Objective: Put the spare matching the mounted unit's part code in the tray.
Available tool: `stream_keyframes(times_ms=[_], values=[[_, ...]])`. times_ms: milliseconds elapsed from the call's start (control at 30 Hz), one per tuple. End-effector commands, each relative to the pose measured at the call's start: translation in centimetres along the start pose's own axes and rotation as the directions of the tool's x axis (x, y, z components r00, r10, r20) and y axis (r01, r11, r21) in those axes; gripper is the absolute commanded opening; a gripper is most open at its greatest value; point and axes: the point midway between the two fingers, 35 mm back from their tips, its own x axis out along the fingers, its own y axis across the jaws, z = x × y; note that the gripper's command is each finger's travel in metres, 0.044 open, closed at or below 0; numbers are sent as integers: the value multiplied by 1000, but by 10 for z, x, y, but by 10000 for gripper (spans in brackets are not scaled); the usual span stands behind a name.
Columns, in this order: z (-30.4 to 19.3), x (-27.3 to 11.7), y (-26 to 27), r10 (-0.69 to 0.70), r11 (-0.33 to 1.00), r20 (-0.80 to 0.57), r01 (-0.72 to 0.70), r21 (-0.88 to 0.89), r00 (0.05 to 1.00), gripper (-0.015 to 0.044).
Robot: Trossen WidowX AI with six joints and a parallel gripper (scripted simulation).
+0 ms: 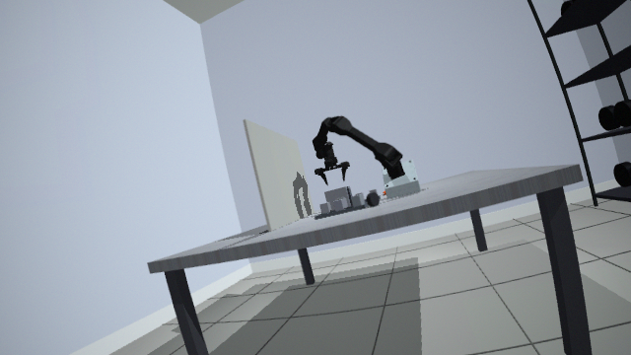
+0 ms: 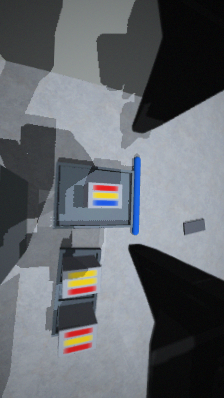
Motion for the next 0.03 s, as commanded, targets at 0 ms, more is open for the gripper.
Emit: stream_keyframes(times_ms=[0], values=[[0, 0, 0, -2, 1000, -1, 2, 2, 1000, 440]])
